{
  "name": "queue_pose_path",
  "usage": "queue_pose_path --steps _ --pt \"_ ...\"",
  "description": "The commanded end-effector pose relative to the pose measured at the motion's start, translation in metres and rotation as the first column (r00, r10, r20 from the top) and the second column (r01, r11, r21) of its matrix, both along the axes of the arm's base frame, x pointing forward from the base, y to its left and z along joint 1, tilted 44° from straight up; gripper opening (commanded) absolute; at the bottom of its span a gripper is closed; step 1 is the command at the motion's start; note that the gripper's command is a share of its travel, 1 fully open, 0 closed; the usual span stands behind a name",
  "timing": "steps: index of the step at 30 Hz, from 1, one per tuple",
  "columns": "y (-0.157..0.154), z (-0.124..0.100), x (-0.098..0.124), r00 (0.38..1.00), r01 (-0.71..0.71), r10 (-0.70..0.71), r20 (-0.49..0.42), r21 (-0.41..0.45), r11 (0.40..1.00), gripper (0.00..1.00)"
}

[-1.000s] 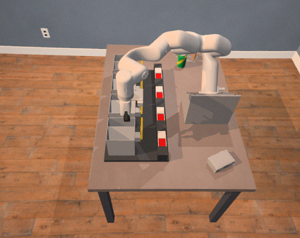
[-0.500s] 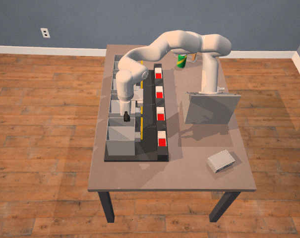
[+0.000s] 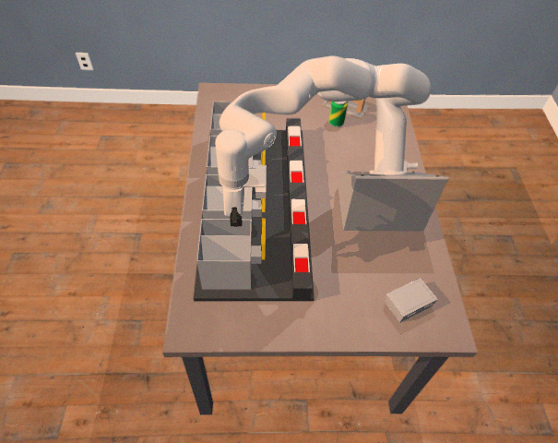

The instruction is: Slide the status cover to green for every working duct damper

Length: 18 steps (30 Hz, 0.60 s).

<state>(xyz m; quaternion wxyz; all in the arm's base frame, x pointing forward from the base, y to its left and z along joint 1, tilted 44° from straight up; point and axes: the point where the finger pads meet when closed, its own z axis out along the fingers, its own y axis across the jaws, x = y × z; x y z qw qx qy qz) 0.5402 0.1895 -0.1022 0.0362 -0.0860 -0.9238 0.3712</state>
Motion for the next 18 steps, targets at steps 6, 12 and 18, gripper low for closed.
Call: queue_pose_path --steps 6,12,18 --pt "0.002 0.002 0.001 1.0 -0.002 0.002 0.004 0.003 1.0 0.39" --pt "0.001 0.002 0.0 1.0 -0.004 0.003 0.007 0.016 1.0 0.39" --pt "-0.004 0.004 -0.01 1.0 -0.005 0.005 0.016 0.061 0.998 0.39"
